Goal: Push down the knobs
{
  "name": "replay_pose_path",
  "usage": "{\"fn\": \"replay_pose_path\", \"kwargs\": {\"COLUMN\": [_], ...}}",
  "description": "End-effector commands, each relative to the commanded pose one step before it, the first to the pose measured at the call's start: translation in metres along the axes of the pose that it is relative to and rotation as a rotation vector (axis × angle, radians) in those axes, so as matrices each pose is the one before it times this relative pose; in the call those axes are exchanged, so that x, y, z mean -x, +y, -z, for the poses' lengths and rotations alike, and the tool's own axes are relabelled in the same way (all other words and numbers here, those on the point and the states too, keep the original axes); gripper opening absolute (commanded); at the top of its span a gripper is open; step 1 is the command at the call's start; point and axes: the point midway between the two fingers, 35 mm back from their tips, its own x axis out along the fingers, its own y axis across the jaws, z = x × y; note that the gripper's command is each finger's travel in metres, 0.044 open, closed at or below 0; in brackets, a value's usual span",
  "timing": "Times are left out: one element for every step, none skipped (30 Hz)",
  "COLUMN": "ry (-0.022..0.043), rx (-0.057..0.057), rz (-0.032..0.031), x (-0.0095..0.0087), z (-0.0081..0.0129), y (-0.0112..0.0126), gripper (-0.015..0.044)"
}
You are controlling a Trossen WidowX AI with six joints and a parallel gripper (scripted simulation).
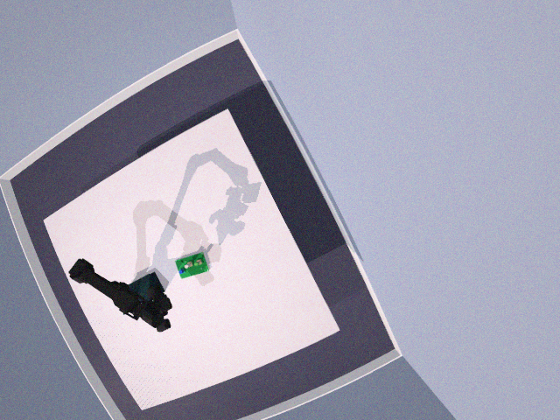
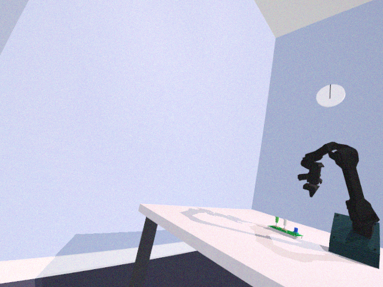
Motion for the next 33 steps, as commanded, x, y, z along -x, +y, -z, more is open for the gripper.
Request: {"fn": "replay_pose_path", "kwargs": {"ry": [0.00251,0.00352,0.00428,0.00504,0.0058,0.00622,0.00584,0.00784,0.00894,0.01002,0.01107,0.01211,0.01311,0.01409,0.01478,0.01225,0.0076,0.00258,0.0,0.0,0.0,-0.00004,-0.00005,0.00004,0.00004,0.0,0.0,0.0,0.0,-0.00001,-0.00001,-0.00001,-0.00001], "rx": [-0.0299,-0.0055,-0.0057,-0.006,-0.0062,-0.0062,-0.0129,-0.0154,-0.0158,-0.0163,-0.0168,-0.0172,-0.0177,-0.0182,-0.0184,-0.0148,-0.009,-0.003,0.0,0.0,0.0,0.0,0.0,0.0001,0.0,0.0,0.0,0.0,0.0,0.0,0.0,0.0,0.0], "rz": [-0.07928,-0.01825,-0.01825,-0.01823,-0.01817,-0.01723,-0.02054,-0.02369,-0.02343,-0.02311,-0.02275,-0.02234,-0.02188,-0.02137,-0.02048,-0.01572,-0.00925,-0.00305,0.0,0.0,0.0,-0.00002,-0.0002,-0.00041,-0.00018,0.0,0.0,0.0,0.0,0.0,0.0,-0.00001,-0.00002], "x": [-0.01231,-0.00386,-0.00399,-0.00413,-0.00427,-0.00419,-0.00388,-0.00467,-0.00484,-0.00501,-0.00519,-0.00536,-0.00553,-0.00569,-0.00576,-0.00465,-0.00285,-0.00096,0.0,0.0,0.0,-0.00252,-0.00753,-0.00749,-0.00249,0.0,0.0,0.0,-0.00027,-0.0005,-0.00074,-0.00099,-0.00125], "z": [-0.02329,-0.00497,-0.00473,-0.0045,-0.00426,-0.00383,-0.00368,-0.00398,-0.00365,-0.00332,-0.00299,-0.00266,-0.00234,-0.00202,-0.00167,-0.0011,-0.00057,-0.00017,0.0,0.0,0.0,-0.00007,-0.00009,0.00012,0.00009,0.0,0.0,0.0,-0.00001,-0.00002,-0.00002,-0.00003,-0.00003], "y": [0.02585,0.00666,0.00677,0.00687,0.00695,0.00669,0.00659,0.00774,0.0078,0.00784,0.00786,0.00786,0.00784,0.00781,0.00763,0.00595,0.00354,0.00117,0.0,0.0,0.0,0.0,0.00004,0.00008,0.00004,0.0,0.0,0.0,0.0,0.0,0.0,0.0,0.0], "gripper": [0.0,0.0,0.0,0.0,0.0,0.0,0.0,0.0,0.0,0.0,0.0,0.0,0.0,0.0,0.0,0.0,0.0,0.0,0.0,0.0,0.0,0.0,0.0,0.0,0.0,0.0,0.0,0.0,0.0,0.0,0.0,0.0,0.0]}}
